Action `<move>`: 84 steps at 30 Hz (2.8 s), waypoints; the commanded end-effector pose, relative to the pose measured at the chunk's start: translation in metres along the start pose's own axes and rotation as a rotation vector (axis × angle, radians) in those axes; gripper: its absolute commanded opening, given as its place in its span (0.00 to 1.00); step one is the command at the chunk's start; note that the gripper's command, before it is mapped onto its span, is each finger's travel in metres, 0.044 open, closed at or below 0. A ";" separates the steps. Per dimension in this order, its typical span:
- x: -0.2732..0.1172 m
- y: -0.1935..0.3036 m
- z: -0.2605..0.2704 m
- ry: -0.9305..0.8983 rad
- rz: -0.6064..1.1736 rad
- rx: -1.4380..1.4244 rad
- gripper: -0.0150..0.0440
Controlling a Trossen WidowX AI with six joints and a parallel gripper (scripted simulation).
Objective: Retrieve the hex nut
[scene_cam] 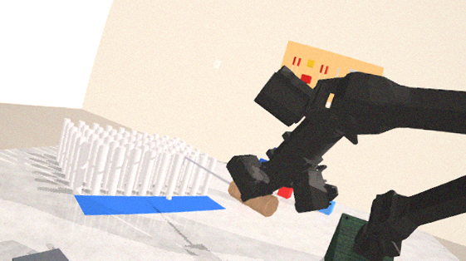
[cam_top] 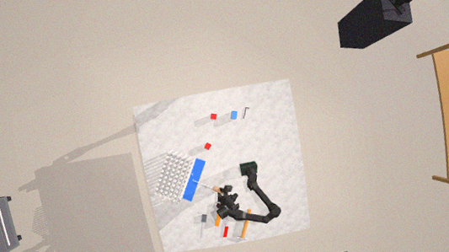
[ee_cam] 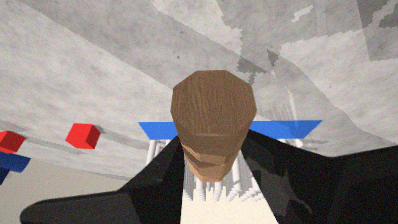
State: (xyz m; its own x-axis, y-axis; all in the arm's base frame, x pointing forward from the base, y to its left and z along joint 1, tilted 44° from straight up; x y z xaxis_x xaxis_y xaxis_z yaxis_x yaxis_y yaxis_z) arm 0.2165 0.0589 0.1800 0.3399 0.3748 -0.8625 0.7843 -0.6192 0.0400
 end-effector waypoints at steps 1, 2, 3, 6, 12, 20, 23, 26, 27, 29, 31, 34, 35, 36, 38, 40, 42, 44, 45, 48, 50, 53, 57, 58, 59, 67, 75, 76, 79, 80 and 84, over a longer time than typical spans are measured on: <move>-0.015 0.011 -0.002 0.009 0.008 -0.008 0.25; -0.019 0.013 -0.002 0.010 0.009 -0.008 0.25; -0.024 0.016 -0.002 0.011 0.009 -0.008 0.25; -0.035 0.022 0.000 0.014 0.010 -0.007 0.25; -0.034 0.024 0.003 0.006 0.003 0.036 0.25; -0.029 0.043 0.009 -0.018 0.012 0.297 0.25; -0.027 0.051 0.011 -0.023 0.015 0.399 0.25; -0.026 0.058 0.013 -0.027 0.018 0.501 0.25; -0.026 0.060 0.014 -0.029 0.019 0.535 0.25; -0.025 0.065 0.016 -0.032 0.021 0.603 0.25; -0.024 0.070 0.017 -0.034 0.024 0.671 0.25; -0.023 0.077 0.020 -0.038 0.028 0.773 0.25; -0.022 0.079 0.021 -0.039 0.029 0.807 0.25; -0.022 0.081 0.022 -0.040 0.030 0.841 0.25; -0.021 0.086 0.025 -0.042 0.033 0.910 0.25; -0.020 0.091 0.027 -0.044 0.036 0.978 0.25; -0.019 0.095 0.029 -0.044 0.037 1.047 0.25; -0.018 0.100 0.031 -0.045 0.039 1.116 0.25; -0.018 0.102 0.032 -0.045 0.040 1.150 0.25; -0.017 0.109 0.036 -0.045 0.042 1.254 0.25; -0.016 0.114 0.038 -0.045 0.044 1.323 0.25; -0.014 0.120 0.042 -0.046 0.046 1.426 0.25; -0.012 0.129 0.048 -0.046 0.048 1.565 0.25; -0.012 0.132 0.049 -0.046 0.049 1.600 0.25; -0.011 0.134 0.051 -0.046 0.050 1.634 0.25; -0.008 0.155 0.067 -0.036 0.077 1.904 0.25; -0.005 0.173 0.085 -0.023 0.096 2.173 0.25; -0.004 0.175 0.087 -0.022 0.098 2.206 0.25; -0.003 0.181 0.093 -0.018 0.101 2.307 0.25; -0.002 0.183 0.095 -0.018 0.100 2.342 0.25; 0.001 0.190 0.104 -0.016 0.097 2.479 0.25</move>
State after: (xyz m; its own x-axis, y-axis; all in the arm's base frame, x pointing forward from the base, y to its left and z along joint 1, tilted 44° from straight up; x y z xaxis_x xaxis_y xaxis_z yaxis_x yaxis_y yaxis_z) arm 0.3080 -0.1222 0.1355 0.2990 0.3182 -0.8996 -0.9456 -0.0280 -0.3241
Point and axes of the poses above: the point midway between the two fingers, 35 mm back from their tips, its own x axis out along the fingers, its own z axis across the jaws, y = z × x, the point moved 6 cm from there along -x, back along the fingers, and after that the axes turned 12 degrees about x, right-handed, at the moved point
